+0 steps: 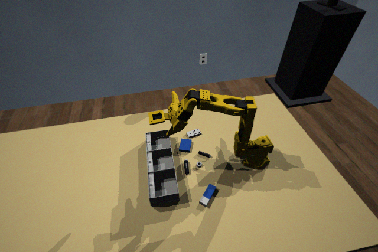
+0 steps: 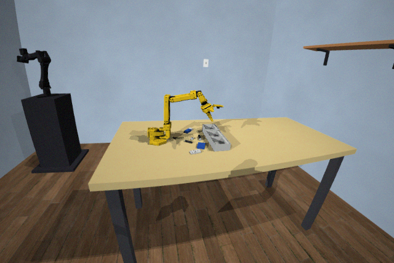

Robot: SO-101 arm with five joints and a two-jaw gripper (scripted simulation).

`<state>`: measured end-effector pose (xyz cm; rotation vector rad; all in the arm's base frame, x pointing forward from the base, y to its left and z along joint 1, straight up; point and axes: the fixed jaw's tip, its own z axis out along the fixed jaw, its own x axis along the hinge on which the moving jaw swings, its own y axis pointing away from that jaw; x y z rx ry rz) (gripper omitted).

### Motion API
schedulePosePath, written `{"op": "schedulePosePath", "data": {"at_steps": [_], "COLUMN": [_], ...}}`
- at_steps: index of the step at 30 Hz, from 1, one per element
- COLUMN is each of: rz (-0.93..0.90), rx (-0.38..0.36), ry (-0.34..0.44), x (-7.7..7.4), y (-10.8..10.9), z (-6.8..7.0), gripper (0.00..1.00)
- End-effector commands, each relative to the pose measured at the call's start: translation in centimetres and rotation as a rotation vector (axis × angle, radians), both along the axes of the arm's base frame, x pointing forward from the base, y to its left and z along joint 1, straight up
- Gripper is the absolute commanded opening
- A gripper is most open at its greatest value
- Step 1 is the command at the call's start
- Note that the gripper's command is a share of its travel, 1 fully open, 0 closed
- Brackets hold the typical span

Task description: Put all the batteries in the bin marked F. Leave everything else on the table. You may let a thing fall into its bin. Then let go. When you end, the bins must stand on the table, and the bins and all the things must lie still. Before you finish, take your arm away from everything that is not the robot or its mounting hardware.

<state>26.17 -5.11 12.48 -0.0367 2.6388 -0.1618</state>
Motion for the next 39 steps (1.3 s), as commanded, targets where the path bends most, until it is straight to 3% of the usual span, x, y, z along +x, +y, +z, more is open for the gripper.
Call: {"op": "schedulePosePath", "data": {"at_steps": [1, 15, 39], "rz": [-0.004, -0.011, -0.012], "rx": [-0.046, -0.152, -0.159], "ry": [-0.104, -0.232, -0.239], "x": [1.9, 5.5, 5.7], "y": [-1.5, -5.4, -5.7], "z": [1.3, 1.3, 1.3], "gripper": [1.0, 1.0, 1.0]}}
